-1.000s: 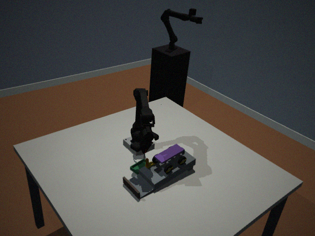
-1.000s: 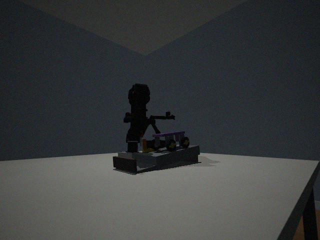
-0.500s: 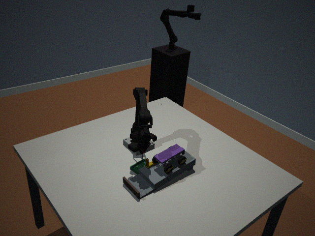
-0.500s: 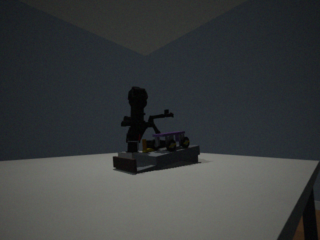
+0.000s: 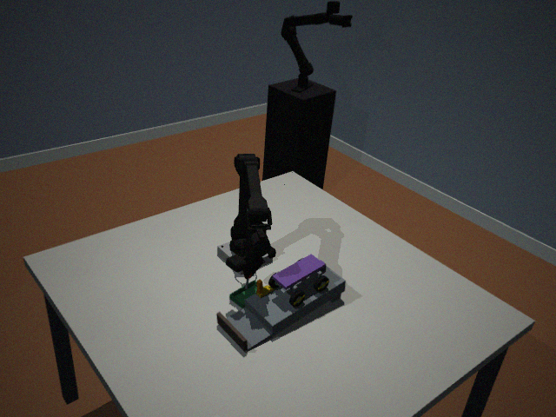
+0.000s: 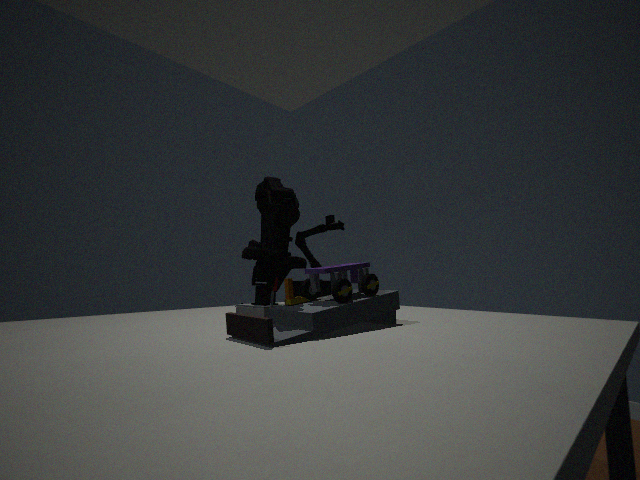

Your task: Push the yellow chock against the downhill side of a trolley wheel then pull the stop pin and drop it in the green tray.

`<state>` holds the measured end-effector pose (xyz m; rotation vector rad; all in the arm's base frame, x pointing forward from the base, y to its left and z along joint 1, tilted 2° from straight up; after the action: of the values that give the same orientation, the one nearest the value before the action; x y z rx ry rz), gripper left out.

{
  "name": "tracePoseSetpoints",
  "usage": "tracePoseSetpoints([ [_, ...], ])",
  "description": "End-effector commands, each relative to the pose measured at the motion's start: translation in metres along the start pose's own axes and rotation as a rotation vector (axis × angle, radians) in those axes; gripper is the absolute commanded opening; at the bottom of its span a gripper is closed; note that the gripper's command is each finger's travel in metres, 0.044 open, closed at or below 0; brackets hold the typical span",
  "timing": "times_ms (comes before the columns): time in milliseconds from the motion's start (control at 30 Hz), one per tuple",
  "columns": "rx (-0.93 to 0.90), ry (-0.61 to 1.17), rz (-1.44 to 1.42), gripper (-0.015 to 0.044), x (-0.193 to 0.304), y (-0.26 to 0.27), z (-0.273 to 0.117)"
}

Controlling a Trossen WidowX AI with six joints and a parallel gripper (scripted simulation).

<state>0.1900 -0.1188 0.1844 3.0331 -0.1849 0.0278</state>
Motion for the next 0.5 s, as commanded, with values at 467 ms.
tracePoseSetpoints([
  [467, -0.046, 0.012, 0.008, 0.0, 0.001, 0.013, 0.041],
])
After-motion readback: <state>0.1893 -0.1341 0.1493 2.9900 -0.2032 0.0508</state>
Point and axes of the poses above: the point midway between the two fingers, 35 mm back from their tips, its own z axis out along the fingers, its own y axis across the jaws, x = y × z, the point moved 10 cm from there along -z, back along the fingers, and after that the axes turned 10 degrees about z, right-handed, at the moved point
